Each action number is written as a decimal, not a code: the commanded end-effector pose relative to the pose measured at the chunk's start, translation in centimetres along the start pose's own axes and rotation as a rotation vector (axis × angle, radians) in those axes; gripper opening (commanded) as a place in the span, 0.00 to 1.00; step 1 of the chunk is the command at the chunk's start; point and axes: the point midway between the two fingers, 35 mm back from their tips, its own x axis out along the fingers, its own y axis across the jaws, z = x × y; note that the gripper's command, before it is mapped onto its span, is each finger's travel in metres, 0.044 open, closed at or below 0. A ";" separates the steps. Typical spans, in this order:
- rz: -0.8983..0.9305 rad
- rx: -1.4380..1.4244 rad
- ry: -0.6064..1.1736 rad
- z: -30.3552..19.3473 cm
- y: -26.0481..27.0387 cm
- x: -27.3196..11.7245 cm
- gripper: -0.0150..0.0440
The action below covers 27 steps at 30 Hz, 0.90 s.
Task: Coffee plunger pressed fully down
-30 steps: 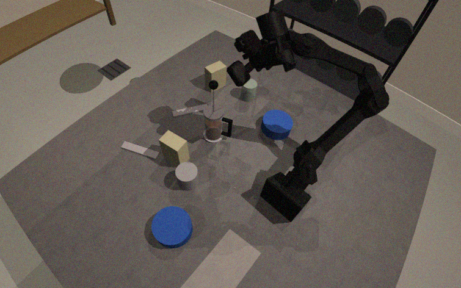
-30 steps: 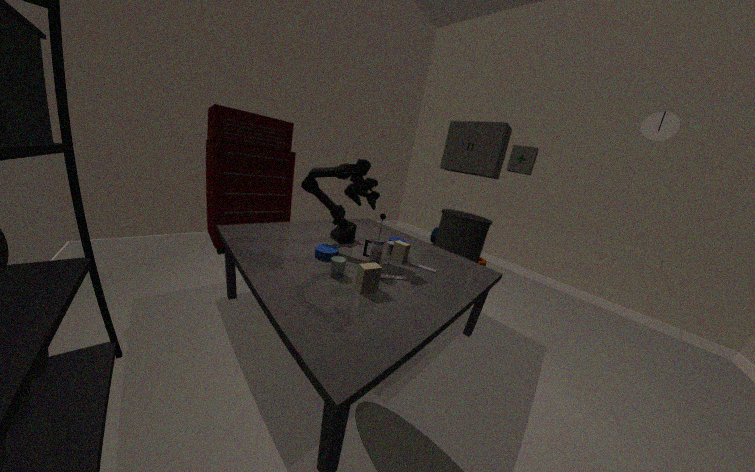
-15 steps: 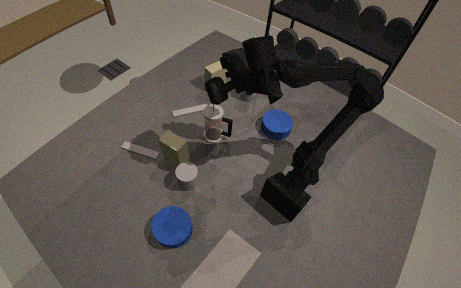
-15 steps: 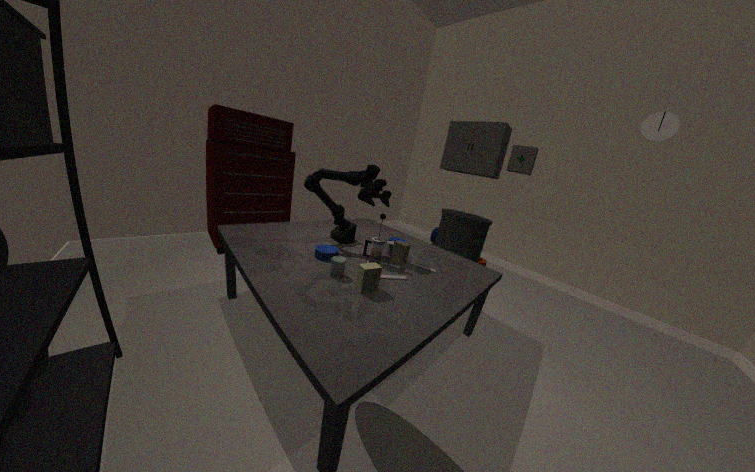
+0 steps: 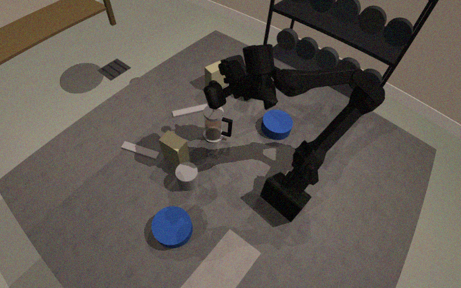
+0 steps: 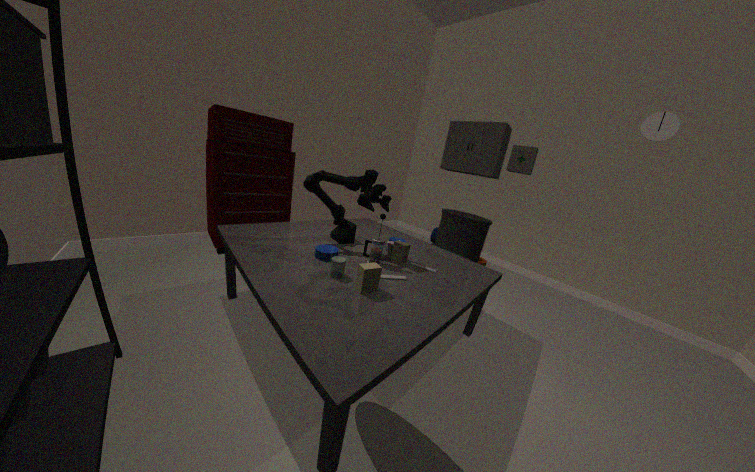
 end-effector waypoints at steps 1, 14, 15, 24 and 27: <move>0.002 -0.013 0.009 -0.5 0.2 0.8 1.00; 0.001 -0.013 0.005 -0.5 0.1 2.9 1.00; 0.000 -0.014 0.004 -0.5 0.1 3.1 1.00; 0.000 -0.014 0.004 -0.5 0.1 3.2 0.69; 0.000 -0.014 0.004 -0.5 0.1 3.2 0.56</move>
